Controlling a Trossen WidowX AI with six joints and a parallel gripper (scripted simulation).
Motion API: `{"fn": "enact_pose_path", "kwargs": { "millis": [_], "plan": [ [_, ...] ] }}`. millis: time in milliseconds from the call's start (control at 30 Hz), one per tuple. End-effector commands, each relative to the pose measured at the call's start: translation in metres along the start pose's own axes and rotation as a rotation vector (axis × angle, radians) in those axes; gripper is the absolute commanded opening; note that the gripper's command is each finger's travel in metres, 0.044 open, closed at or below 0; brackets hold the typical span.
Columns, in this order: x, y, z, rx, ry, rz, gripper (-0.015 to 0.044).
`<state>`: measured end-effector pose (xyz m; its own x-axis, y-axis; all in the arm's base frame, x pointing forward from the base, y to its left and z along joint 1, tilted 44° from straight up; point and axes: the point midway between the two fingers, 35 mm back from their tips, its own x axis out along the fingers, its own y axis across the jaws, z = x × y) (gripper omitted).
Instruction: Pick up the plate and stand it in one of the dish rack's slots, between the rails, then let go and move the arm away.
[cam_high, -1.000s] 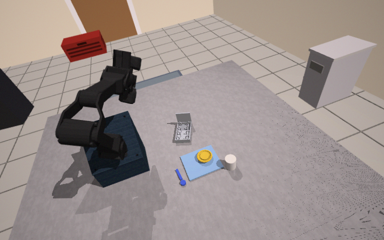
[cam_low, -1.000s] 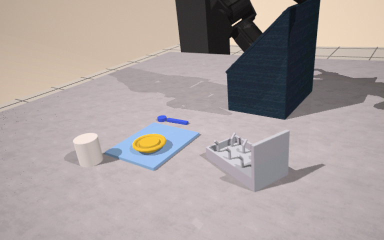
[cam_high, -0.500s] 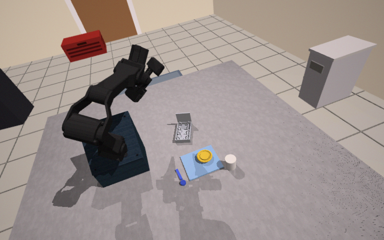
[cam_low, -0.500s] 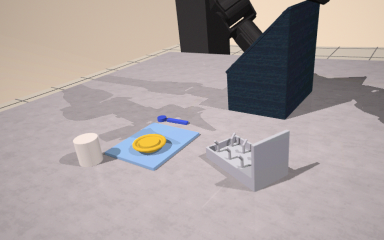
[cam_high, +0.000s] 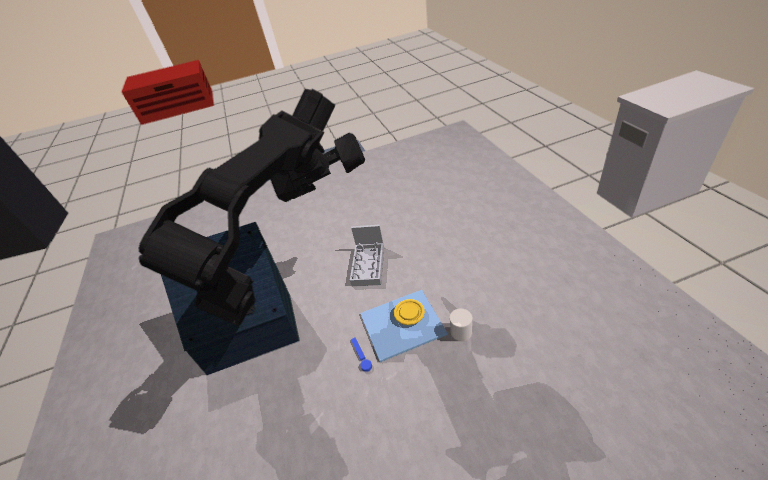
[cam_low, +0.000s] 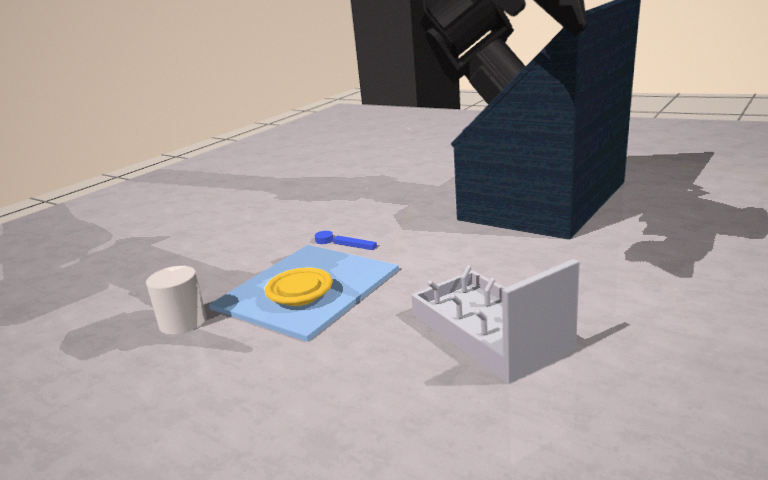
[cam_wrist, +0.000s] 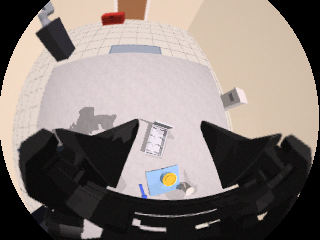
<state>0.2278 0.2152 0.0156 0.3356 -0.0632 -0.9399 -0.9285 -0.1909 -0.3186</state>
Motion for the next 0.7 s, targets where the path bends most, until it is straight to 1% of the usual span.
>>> {"fn": "enact_pose_path", "kwargs": {
  "millis": [0,667],
  "plan": [
    [0.0,-0.012,-0.013,0.11,0.054,0.003,0.04],
    [-0.015,-0.058,-0.1,0.719,0.358,-0.032,0.04]
  ]
}}
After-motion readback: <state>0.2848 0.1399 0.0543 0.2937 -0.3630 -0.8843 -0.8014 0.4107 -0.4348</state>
